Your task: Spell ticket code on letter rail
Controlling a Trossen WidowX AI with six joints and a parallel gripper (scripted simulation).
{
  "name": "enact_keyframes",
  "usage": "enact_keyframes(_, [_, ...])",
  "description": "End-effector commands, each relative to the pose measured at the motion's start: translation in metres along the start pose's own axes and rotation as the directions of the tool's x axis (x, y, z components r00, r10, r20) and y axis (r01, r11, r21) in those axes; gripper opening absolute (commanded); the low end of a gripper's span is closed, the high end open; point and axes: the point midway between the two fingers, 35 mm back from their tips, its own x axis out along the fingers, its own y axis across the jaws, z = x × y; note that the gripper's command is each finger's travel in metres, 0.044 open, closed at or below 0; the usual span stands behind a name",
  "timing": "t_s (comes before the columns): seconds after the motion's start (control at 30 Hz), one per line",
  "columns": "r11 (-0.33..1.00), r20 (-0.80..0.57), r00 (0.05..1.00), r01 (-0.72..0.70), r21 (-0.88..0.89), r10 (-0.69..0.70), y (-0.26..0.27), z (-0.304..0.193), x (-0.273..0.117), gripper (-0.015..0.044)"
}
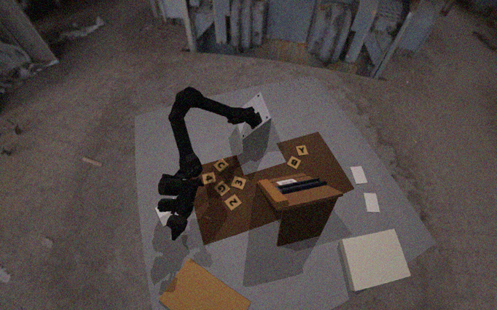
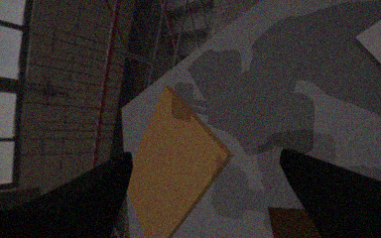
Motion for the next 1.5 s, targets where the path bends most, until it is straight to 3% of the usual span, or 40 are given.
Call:
enact_keyframes(0.0, [0.995,-0.090,0.992,-0.089,-0.044,0.085,0.043,-0.046,-0.028,0.0440])
enact_keyframes(0.43, [0.914,-0.351,0.898,-0.350,-0.205,0.265,0.121,-0.168,-0.135,0.0440])
enact_keyframes(0.87, [0.640,-0.576,0.729,-0.649,-0.411,0.369,0.146,-0.261,-0.276,0.0440])
enact_keyframes(1.07, [0.559,-0.671,0.640,-0.733,-0.389,0.373,0.134,-0.298,-0.315,0.0440])
enact_keyframes(1.3, [0.502,-0.702,0.668,-0.709,-0.496,0.249,0.070,-0.340,-0.341,0.0440])
enact_keyframes(1.47, [0.391,-0.687,0.714,-0.676,-0.625,0.135,-0.006,-0.361,-0.364,0.0440])
